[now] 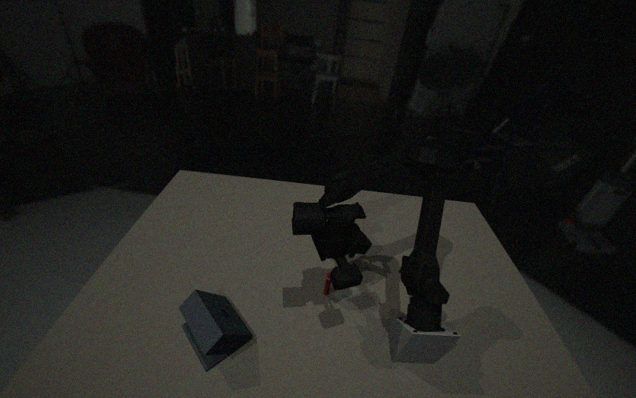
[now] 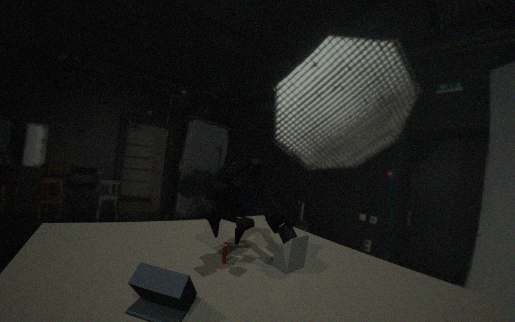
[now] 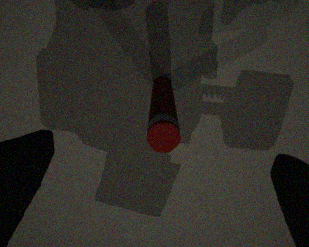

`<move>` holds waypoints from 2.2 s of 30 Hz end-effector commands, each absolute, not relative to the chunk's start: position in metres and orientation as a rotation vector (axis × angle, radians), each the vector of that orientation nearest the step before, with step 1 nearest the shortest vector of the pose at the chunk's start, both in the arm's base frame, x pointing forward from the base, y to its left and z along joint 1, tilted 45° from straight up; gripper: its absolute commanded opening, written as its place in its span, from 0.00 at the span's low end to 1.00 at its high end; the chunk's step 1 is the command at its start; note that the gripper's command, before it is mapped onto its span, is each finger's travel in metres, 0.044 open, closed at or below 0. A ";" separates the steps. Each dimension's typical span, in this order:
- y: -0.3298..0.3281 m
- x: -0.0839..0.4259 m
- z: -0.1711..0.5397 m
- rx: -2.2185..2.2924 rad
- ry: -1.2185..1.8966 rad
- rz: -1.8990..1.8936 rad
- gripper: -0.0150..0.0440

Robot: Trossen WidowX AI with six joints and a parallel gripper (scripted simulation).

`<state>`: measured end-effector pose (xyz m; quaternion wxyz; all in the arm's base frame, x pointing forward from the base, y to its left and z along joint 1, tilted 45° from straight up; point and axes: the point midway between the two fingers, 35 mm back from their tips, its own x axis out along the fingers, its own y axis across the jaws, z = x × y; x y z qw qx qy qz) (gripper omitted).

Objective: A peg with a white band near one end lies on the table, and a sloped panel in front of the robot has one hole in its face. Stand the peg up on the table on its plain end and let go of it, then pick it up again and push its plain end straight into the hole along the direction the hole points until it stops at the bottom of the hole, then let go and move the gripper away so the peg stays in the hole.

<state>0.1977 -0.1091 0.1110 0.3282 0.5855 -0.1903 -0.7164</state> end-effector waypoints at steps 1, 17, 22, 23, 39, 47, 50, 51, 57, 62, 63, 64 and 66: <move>-0.114 0.197 0.107 1.527 -0.499 -1.875 1.00; -0.132 0.194 0.089 1.527 -0.500 -1.874 1.00; -0.138 0.193 0.083 1.526 -0.502 -1.873 1.00; -0.139 0.192 0.082 1.525 -0.502 -1.873 1.00; -0.143 0.191 0.078 1.530 -0.504 -1.873 0.60; -0.143 0.191 0.078 1.530 -0.504 -1.873 0.31; -0.143 0.191 0.078 1.530 -0.504 -1.873 0.28; -0.143 0.191 0.078 1.530 -0.504 -1.873 0.26; -0.137 0.194 0.083 1.532 -0.501 -1.874 0.25; -0.124 0.198 0.095 1.535 -0.496 -1.876 0.25; -0.121 0.198 0.097 1.535 -0.495 -1.876 0.25; -0.119 0.199 0.100 1.535 -0.495 -1.876 0.25; -0.114 0.200 0.105 1.534 -0.495 -1.877 0.25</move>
